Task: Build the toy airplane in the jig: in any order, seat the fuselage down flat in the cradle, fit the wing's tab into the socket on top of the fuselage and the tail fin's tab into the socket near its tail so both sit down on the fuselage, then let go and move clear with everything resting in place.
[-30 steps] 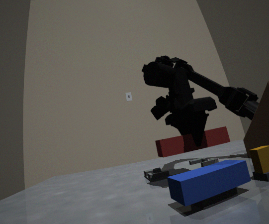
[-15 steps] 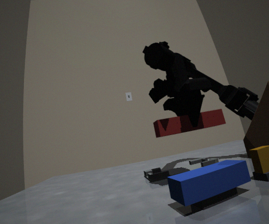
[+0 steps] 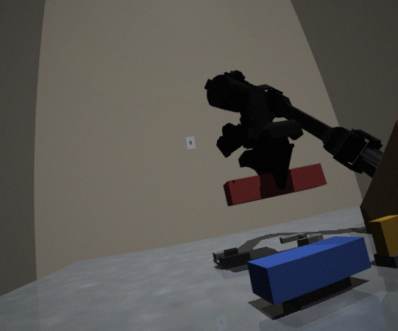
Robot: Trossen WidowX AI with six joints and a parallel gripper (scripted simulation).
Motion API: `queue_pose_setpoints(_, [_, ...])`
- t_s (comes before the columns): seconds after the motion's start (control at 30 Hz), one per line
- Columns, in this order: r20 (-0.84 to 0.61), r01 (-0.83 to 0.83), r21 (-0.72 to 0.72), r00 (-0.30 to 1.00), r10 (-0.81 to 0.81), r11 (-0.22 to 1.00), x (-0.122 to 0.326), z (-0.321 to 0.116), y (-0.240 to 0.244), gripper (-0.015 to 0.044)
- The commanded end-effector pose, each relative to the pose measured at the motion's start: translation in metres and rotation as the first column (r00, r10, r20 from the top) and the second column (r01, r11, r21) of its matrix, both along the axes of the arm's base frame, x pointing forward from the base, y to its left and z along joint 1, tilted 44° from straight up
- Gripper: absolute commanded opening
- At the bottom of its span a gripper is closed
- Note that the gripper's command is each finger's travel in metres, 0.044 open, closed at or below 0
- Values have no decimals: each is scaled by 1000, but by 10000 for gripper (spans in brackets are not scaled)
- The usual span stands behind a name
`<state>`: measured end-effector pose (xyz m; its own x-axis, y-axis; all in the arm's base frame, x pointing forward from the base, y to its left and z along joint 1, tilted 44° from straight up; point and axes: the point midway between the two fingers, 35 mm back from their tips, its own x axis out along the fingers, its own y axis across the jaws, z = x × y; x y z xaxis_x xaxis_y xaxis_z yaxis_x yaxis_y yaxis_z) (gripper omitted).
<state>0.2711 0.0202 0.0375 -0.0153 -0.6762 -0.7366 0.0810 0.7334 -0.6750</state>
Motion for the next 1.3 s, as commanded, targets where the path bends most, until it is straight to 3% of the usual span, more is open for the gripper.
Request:
queue_pose_setpoints(0.0, [-4, -12, 6, 1000, 12, 1000, 1, 3, -9, 0])
queue_pose_setpoints(1.27, [-87, -121, -17, 989, 119, 993, -6, 36, -114, 0])
